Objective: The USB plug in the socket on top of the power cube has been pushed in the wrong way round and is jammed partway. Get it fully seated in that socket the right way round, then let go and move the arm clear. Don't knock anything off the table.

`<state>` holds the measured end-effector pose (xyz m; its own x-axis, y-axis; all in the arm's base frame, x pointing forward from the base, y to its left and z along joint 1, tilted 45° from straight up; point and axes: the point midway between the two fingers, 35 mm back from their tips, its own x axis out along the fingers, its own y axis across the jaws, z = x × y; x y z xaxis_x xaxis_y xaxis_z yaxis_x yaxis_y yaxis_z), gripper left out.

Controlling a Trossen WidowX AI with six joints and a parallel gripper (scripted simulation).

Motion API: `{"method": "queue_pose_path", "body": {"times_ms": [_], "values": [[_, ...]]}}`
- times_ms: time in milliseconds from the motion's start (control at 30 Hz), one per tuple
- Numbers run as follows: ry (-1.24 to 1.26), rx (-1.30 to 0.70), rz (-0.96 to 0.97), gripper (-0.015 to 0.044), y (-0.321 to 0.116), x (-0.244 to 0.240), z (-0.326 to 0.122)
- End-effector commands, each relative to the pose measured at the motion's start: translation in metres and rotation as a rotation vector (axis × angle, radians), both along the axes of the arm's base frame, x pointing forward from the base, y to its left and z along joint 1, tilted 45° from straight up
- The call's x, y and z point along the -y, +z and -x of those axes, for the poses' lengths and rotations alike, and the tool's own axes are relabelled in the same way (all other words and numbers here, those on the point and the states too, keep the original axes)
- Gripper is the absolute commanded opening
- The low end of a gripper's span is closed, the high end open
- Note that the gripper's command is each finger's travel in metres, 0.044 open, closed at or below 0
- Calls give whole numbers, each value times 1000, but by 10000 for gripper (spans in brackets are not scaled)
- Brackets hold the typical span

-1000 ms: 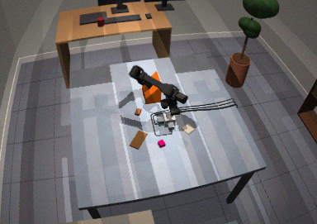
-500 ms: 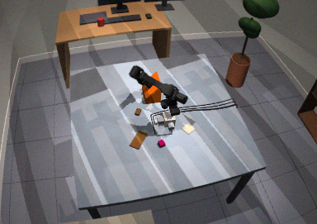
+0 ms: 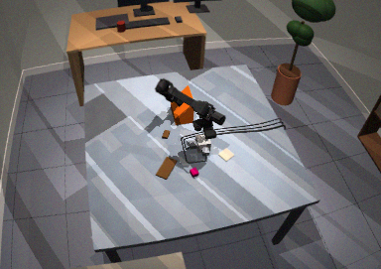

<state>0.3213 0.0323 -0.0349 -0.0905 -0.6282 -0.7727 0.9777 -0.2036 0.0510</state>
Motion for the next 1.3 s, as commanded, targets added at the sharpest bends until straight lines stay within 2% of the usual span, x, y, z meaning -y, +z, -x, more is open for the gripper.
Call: {"method": "queue_pose_path", "body": {"times_ms": [0, 1267], "values": [[2, -4, -3, 0, -1, 0, 0], [2, -4, -2, 0, -4, 3, 1]]}}
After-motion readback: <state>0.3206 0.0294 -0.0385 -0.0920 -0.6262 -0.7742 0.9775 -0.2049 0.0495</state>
